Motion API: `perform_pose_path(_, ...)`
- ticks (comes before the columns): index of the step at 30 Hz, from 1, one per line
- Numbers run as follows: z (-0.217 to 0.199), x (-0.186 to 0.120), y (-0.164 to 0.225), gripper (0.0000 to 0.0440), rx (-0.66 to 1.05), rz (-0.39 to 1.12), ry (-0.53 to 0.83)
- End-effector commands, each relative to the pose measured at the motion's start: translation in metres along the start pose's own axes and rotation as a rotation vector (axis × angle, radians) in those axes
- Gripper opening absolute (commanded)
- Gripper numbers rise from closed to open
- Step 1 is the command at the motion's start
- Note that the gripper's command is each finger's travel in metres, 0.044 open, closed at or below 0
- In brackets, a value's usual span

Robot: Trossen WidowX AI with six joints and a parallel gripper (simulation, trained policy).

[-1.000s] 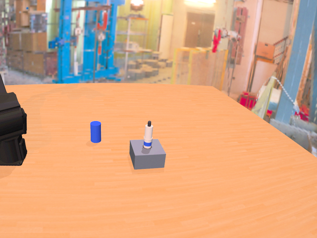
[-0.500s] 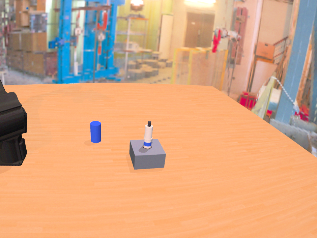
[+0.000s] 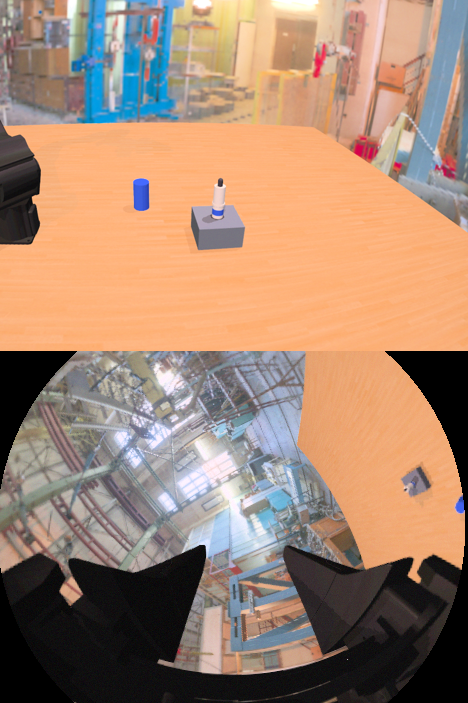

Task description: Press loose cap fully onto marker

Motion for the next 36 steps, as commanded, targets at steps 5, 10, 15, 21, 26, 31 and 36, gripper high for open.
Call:
perform_pose_path(5, -0.011, 0.020, -0.006, 0.0315, 0.010, 0.014, 0.113)
perform_pose_path(10, -0.017, 0.030, -0.009, 0.0316, 0.015, 0.022, 0.177)
perform_pose_path(15, -0.024, 0.040, -0.011, 0.0316, 0.017, 0.031, 0.242)
perform_pose_path(21, -0.034, 0.052, -0.012, 0.0316, 0.020, 0.040, 0.321)
perform_pose_path(26, -0.042, 0.061, -0.013, 0.0316, 0.021, 0.045, 0.384)
perform_pose_path(31, -0.051, 0.071, -0.013, 0.0317, 0.019, 0.049, 0.447)
perform_pose_path(36, -0.060, 0.080, -0.013, 0.0317, 0.016, 0.052, 0.510)
Point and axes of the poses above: the point midway between the two fingers, 35 mm back from their tips, its own x axis out along the fingers, its own z axis across the jaws, y = z × x, the point moved 8 cm from there along -x, back along the fingers, and after that the axes turned 2 degrees about -x, right-handed, at the moved point
